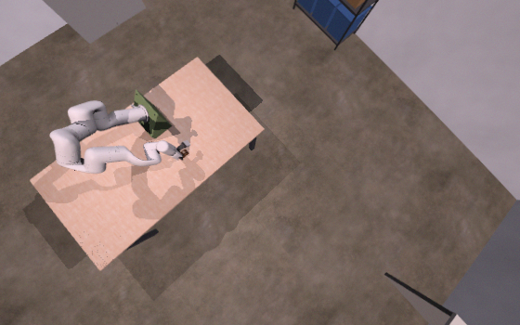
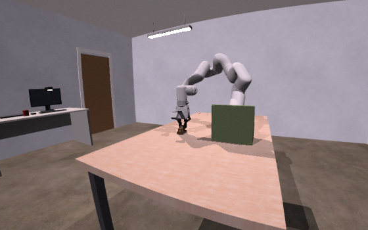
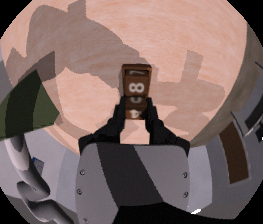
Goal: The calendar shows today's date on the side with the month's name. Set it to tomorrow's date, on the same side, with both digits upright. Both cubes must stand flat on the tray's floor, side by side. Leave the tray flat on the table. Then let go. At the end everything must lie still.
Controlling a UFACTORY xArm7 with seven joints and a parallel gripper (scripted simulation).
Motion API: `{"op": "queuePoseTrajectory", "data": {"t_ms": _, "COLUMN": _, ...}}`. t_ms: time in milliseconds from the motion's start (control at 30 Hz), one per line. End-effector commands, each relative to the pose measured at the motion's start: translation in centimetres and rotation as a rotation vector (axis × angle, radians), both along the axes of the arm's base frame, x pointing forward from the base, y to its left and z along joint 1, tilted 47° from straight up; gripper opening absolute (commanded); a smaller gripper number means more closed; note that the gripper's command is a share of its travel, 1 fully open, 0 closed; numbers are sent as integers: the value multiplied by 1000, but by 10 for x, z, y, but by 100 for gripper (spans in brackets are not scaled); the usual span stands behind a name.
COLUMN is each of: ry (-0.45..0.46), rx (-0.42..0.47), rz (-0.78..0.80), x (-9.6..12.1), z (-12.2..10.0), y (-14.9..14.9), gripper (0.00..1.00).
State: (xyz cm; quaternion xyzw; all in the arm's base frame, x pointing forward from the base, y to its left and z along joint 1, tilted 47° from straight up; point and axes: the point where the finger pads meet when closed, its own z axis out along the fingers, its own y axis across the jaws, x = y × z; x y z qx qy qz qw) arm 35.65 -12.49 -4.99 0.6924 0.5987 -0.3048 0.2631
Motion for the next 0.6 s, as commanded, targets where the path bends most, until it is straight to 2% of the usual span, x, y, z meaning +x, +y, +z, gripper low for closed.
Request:
{"op": "queuePoseTrajectory", "data": {"t_ms": 0, "ry": -3, "rx": 2, "rz": 3, "x": 1, "z": -1, "y": 0, "gripper": 27}}
{"op": "queuePoseTrajectory", "data": {"t_ms": 567, "ry": -3, "rx": 2, "rz": 3, "x": 1, "z": -2, "y": -1, "gripper": 27}}
